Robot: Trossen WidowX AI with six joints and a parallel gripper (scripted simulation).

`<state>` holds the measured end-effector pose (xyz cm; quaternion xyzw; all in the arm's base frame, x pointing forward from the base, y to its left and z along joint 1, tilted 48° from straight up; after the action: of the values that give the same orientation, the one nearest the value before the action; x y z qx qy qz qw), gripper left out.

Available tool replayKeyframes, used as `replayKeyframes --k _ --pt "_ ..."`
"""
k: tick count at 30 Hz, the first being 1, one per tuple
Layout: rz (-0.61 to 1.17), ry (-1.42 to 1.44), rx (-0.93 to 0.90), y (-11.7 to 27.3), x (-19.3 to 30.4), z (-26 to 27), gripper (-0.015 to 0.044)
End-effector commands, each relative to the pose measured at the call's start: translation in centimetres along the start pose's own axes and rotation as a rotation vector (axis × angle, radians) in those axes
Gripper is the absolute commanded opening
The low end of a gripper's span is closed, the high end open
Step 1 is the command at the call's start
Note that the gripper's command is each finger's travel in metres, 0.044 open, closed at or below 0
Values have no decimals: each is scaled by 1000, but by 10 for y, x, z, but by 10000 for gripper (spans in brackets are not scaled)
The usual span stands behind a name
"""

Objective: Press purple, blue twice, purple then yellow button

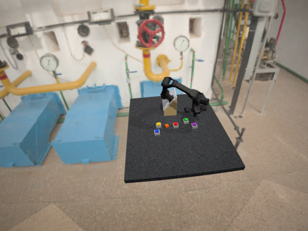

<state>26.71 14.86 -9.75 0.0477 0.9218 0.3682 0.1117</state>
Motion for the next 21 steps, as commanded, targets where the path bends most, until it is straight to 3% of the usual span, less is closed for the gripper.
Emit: replayKeyframes --k 1,11,17,21 --pt "15 -14 -13 4 -30 -31 20" --pt "7 -20 -34 7 -115 -196 20" --pt "0 -15 16 2 -123 -302 20" --pt "2 -14 35 2 -119 -327 20"
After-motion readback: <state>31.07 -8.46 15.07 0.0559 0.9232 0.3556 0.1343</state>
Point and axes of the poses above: the point midway between the two fingers, 35 mm back from their tips, its own y axis back along the fingers, its own z axis across the jaws, x = y × z, the point moved 5 cm from there along y, back along the fingers, and after that the axes turned 15 degrees about -y, right-handed, at the moved point
